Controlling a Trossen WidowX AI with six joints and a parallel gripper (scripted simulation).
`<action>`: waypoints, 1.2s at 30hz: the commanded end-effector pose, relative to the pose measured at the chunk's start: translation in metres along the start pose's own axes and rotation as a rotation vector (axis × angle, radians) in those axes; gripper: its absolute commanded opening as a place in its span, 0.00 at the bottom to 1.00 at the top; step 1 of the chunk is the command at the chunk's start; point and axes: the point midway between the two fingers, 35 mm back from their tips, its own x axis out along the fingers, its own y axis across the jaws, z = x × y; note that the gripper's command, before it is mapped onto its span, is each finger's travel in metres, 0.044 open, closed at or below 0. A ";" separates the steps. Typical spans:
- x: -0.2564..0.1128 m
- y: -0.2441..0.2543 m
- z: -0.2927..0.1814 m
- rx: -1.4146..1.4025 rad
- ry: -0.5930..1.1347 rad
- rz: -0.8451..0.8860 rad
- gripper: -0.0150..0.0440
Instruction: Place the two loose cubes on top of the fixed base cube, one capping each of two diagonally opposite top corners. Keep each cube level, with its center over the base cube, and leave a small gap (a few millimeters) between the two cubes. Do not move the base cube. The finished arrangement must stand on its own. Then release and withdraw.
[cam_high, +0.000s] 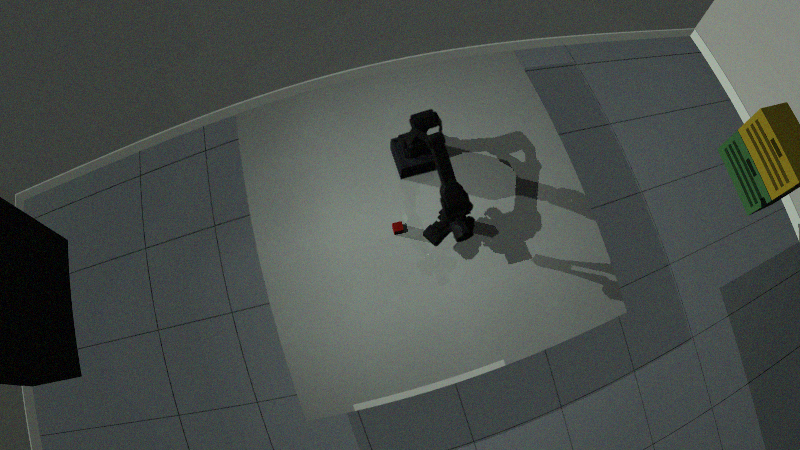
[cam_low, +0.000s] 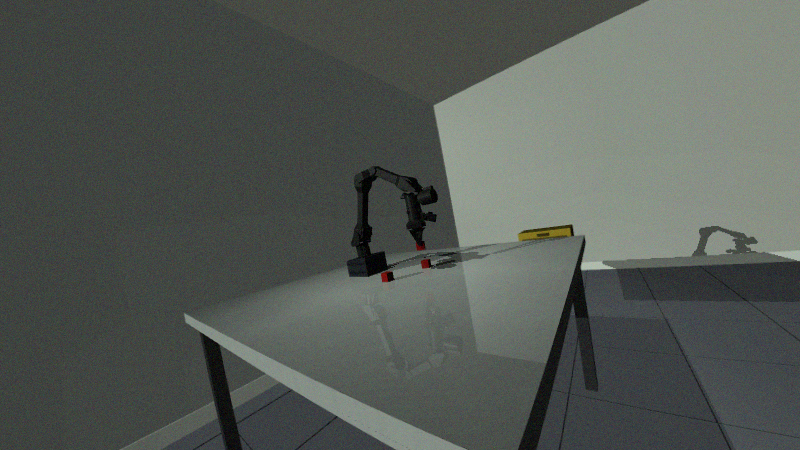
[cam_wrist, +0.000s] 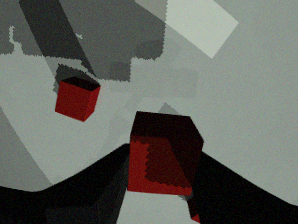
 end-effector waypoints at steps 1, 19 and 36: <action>0.004 0.008 0.001 0.091 0.002 0.008 0.43; 0.016 0.039 0.009 0.622 0.004 0.010 0.43; 0.026 0.066 0.012 1.079 0.008 0.011 0.43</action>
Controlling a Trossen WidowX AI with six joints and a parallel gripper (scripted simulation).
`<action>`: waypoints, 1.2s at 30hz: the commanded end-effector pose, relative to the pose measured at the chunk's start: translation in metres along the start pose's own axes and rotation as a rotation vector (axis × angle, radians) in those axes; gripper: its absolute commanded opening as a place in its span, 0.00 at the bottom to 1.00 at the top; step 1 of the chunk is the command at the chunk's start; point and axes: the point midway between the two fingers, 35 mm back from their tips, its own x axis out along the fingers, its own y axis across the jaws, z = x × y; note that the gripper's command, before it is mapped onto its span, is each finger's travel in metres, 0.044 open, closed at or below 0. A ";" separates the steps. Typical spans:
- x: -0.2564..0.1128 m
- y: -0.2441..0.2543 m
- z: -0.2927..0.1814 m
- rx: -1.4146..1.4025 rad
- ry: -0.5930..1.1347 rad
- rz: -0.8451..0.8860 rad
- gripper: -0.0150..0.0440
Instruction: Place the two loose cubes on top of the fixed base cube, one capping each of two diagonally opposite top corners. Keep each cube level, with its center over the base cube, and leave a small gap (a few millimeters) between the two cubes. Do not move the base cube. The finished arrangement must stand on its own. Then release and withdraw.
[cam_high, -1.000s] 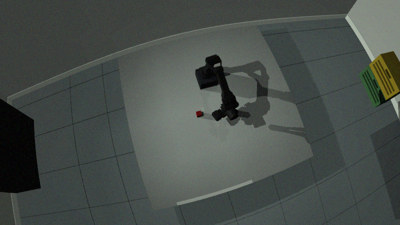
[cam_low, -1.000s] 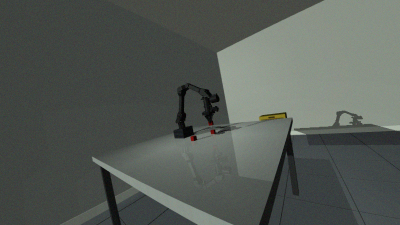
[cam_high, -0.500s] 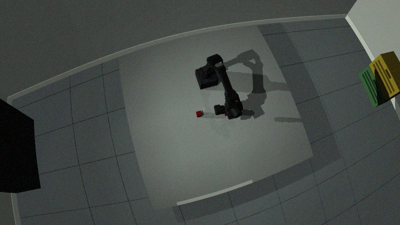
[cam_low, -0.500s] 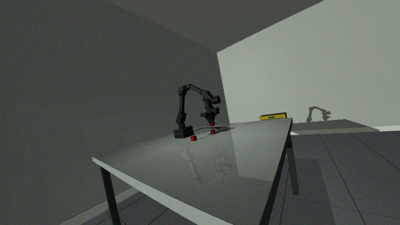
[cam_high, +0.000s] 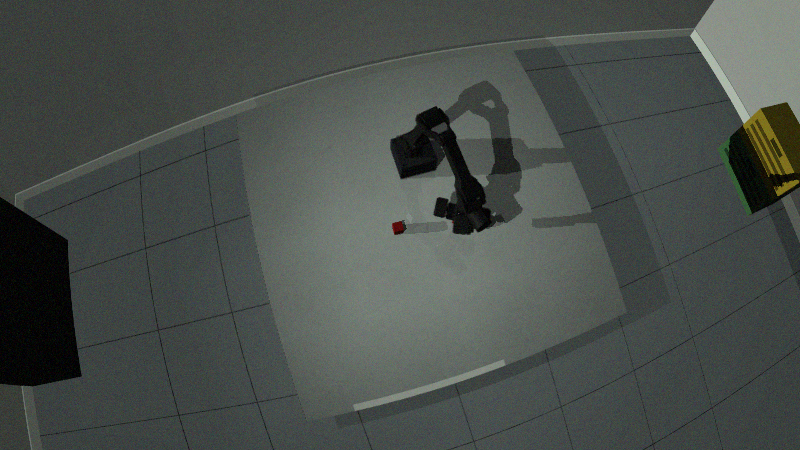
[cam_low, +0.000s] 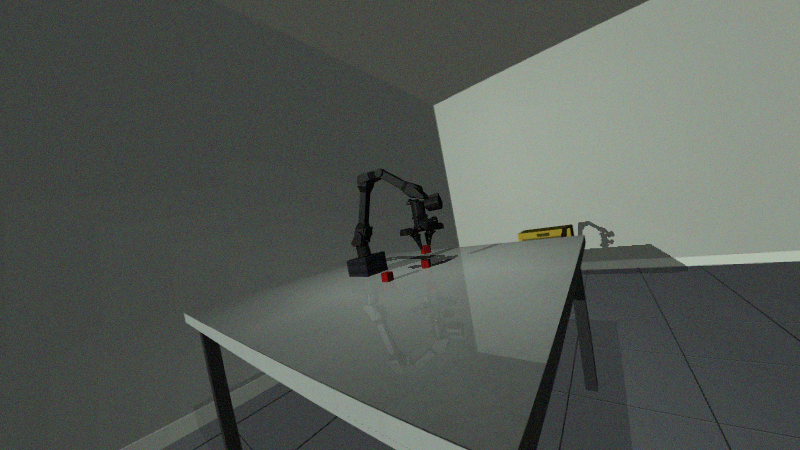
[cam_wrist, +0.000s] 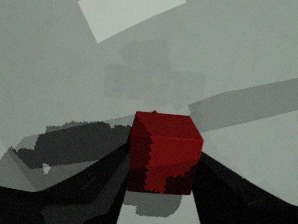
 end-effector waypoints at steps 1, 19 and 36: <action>0.002 0.001 -0.004 0.038 0.007 0.002 0.43; 0.023 0.002 -0.004 0.046 0.007 0.002 0.43; 0.031 0.002 -0.005 0.039 0.007 0.001 0.43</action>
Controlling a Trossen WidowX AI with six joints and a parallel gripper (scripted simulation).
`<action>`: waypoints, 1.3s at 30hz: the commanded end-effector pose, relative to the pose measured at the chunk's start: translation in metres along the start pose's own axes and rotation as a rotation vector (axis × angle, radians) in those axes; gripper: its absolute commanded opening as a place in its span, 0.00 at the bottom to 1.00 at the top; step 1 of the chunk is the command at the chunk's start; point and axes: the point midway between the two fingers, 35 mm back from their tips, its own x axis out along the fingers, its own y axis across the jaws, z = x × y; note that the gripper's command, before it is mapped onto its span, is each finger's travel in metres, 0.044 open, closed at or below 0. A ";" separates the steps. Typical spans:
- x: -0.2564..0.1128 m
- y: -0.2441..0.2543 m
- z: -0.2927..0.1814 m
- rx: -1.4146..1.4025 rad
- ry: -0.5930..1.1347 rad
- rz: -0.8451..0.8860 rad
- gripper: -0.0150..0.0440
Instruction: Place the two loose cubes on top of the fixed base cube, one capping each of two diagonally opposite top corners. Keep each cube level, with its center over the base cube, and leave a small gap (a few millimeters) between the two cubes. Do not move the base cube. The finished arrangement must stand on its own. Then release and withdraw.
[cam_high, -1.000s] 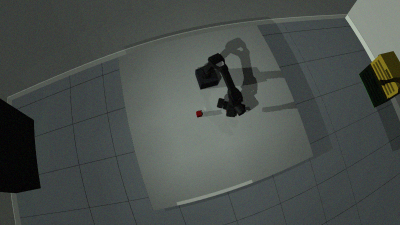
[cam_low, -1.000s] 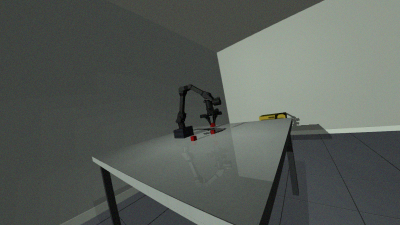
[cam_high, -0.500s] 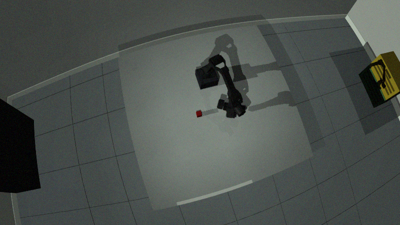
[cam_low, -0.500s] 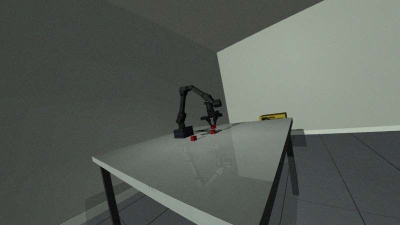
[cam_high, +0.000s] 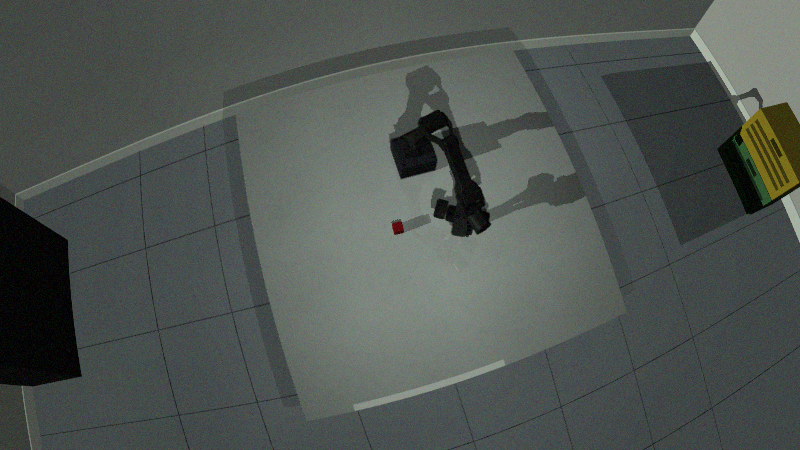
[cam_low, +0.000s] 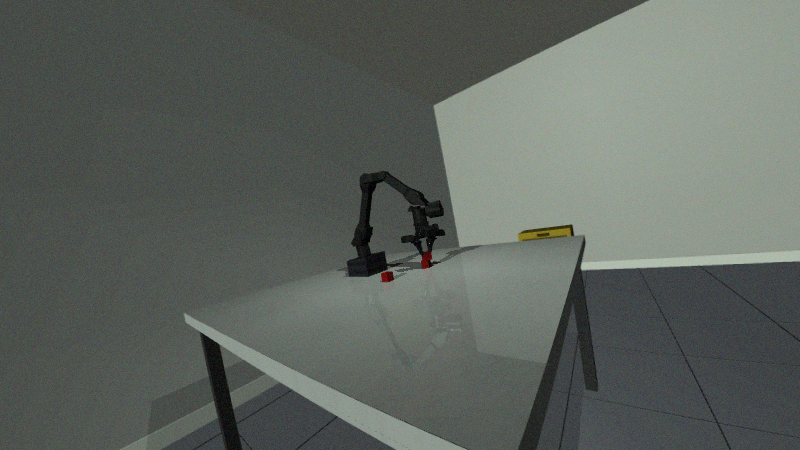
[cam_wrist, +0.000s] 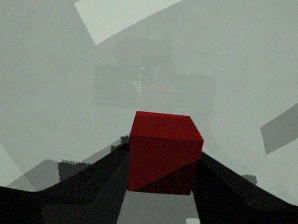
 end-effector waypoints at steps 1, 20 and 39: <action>0.001 0.001 -0.001 -0.006 0.005 0.004 0.43; 0.001 0.001 -0.001 -0.006 0.005 0.004 0.60; -0.029 -0.006 0.004 -0.066 0.000 0.001 0.70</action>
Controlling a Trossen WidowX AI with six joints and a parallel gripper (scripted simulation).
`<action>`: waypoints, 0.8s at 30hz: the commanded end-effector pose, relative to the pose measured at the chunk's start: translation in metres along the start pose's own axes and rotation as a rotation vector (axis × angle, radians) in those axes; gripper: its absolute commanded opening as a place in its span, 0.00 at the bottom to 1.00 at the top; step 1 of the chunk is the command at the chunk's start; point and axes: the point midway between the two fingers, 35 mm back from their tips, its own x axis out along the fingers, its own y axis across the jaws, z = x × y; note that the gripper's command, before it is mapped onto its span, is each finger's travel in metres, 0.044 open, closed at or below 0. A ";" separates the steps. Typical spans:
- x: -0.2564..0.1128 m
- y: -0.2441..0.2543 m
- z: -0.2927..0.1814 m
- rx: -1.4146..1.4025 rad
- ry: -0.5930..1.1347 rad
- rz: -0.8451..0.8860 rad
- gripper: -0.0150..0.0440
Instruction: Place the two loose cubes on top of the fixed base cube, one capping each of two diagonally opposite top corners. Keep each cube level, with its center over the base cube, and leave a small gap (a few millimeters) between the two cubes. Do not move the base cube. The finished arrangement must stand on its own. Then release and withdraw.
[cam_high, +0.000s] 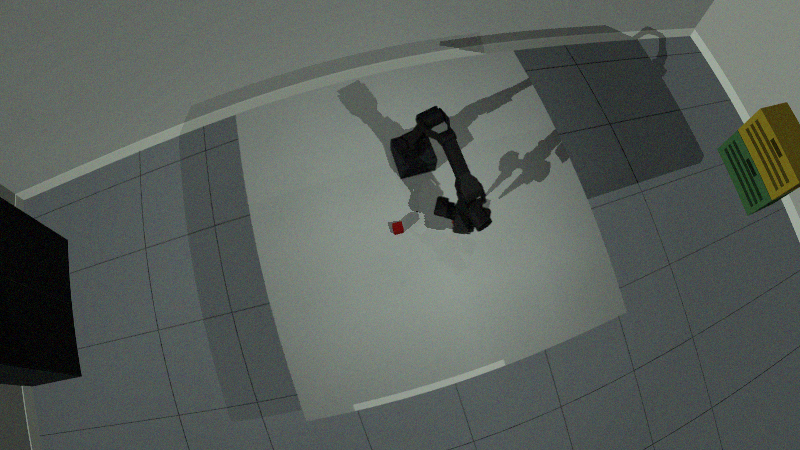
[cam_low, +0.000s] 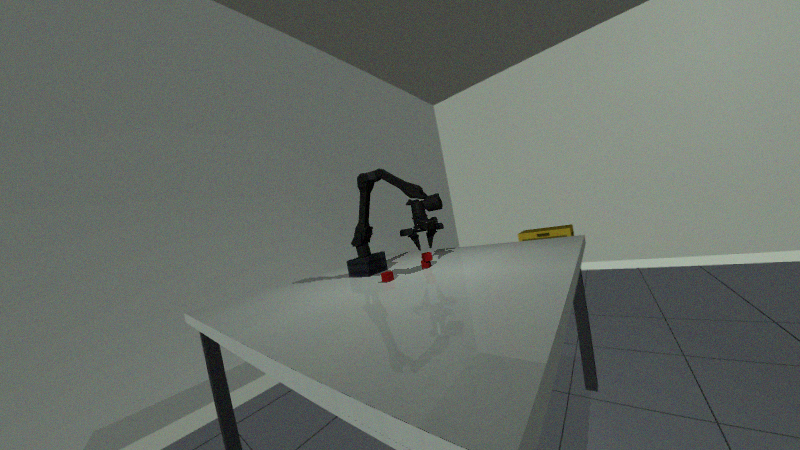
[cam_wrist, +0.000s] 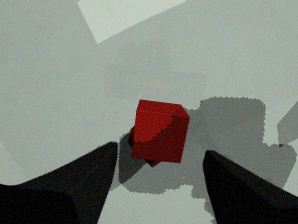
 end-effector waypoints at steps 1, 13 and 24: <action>-0.002 -0.009 0.006 -0.077 0.001 -0.002 0.70; -0.014 -0.055 0.032 -0.577 0.000 -0.003 0.70; -0.024 -0.101 0.048 -1.036 0.001 -0.006 0.70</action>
